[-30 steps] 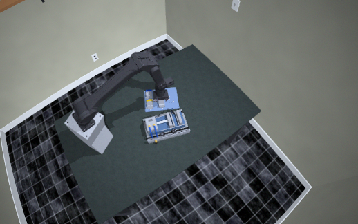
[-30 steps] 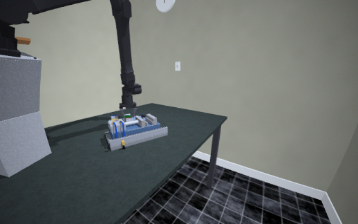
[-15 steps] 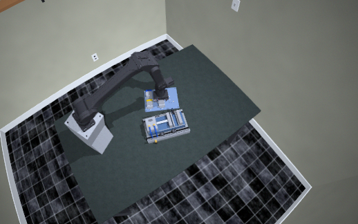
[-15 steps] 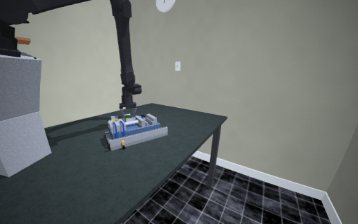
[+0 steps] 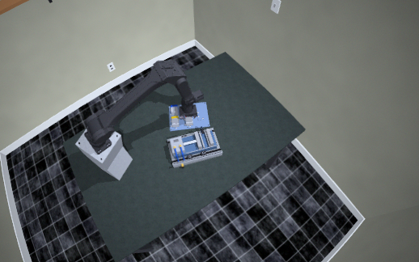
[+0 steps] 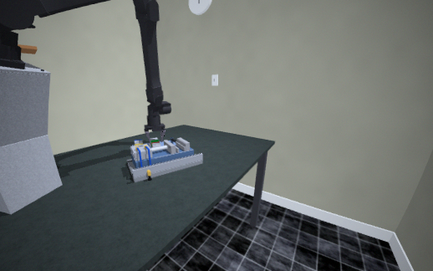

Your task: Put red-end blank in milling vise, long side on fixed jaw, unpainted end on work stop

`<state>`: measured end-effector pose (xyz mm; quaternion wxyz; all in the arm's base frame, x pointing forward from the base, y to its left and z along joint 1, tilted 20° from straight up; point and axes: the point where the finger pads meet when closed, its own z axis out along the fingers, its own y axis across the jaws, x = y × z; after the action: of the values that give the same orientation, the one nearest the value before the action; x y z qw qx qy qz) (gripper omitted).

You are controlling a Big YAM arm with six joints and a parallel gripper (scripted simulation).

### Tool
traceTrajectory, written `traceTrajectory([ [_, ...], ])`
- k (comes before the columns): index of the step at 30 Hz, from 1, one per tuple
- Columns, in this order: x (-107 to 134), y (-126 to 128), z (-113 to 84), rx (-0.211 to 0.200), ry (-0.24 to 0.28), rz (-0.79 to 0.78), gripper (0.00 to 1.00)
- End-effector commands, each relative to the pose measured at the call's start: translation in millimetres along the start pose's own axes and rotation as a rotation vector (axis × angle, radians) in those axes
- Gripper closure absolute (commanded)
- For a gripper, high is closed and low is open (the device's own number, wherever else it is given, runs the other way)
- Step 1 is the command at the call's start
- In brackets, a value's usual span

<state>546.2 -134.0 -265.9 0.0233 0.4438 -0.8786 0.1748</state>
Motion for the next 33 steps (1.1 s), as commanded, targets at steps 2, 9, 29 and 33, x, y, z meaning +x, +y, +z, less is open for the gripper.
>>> traceTrajectory([
  [2, -7.7, -7.7, 1.7, 0.014, -0.011, -0.004, 0.36],
  [9, -7.7, -7.7, 1.7, 0.014, -0.011, -0.004, 0.36],
  [29, -7.9, -4.2, 1.8, 0.007, -0.007, -0.008, 0.36],
  [33, -8.0, -4.0, 1.7, 0.006, -0.007, -0.008, 0.36],
])
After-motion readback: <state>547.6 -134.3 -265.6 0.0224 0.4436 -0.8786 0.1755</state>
